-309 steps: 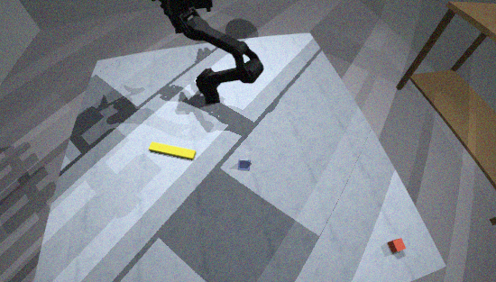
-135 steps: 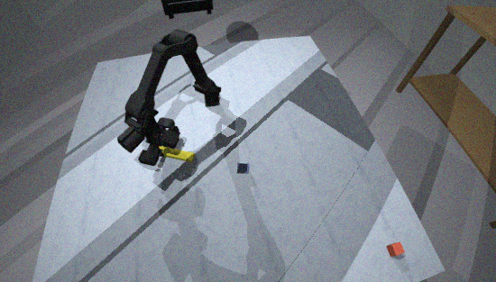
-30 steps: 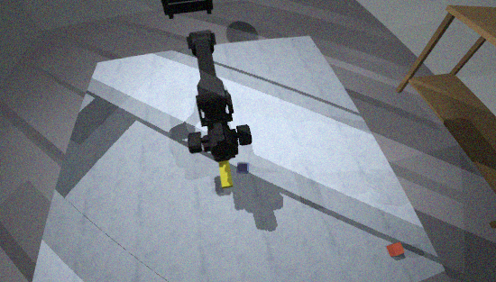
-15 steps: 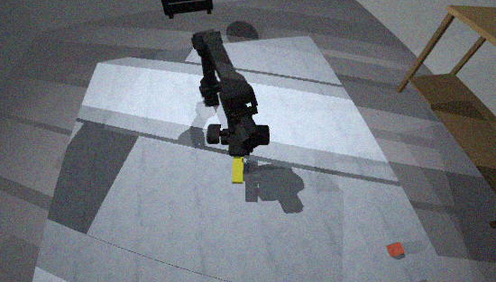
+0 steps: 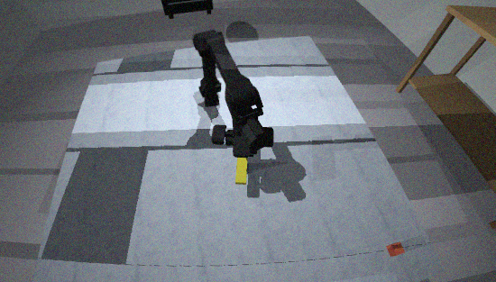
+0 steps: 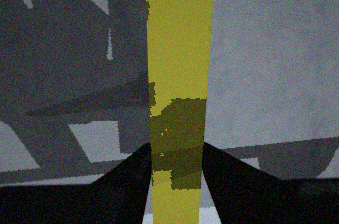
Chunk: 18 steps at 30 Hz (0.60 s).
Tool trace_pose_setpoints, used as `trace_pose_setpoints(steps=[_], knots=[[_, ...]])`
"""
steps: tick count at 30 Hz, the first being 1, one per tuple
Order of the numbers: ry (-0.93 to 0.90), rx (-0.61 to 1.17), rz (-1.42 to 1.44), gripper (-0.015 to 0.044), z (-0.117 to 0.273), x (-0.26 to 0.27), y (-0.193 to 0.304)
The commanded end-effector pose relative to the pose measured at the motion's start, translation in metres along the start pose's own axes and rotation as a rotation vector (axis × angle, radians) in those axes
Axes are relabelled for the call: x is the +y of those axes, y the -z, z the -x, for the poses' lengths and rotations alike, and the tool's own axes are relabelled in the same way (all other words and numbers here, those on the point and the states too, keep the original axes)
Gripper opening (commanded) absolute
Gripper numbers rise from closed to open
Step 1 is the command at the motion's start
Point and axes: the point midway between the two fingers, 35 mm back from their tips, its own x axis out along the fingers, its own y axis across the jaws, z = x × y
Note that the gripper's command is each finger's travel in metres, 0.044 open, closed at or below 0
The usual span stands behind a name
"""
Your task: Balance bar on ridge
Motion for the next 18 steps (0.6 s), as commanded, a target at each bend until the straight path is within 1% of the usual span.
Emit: trace_pose_setpoints(steps=[1, 18], knots=[[0.000, 0.004, -0.004, 0.0000, -0.007, 0.000, 0.001], [0.000, 0.004, -0.006, 0.0000, -0.031, 0.000, 0.002]])
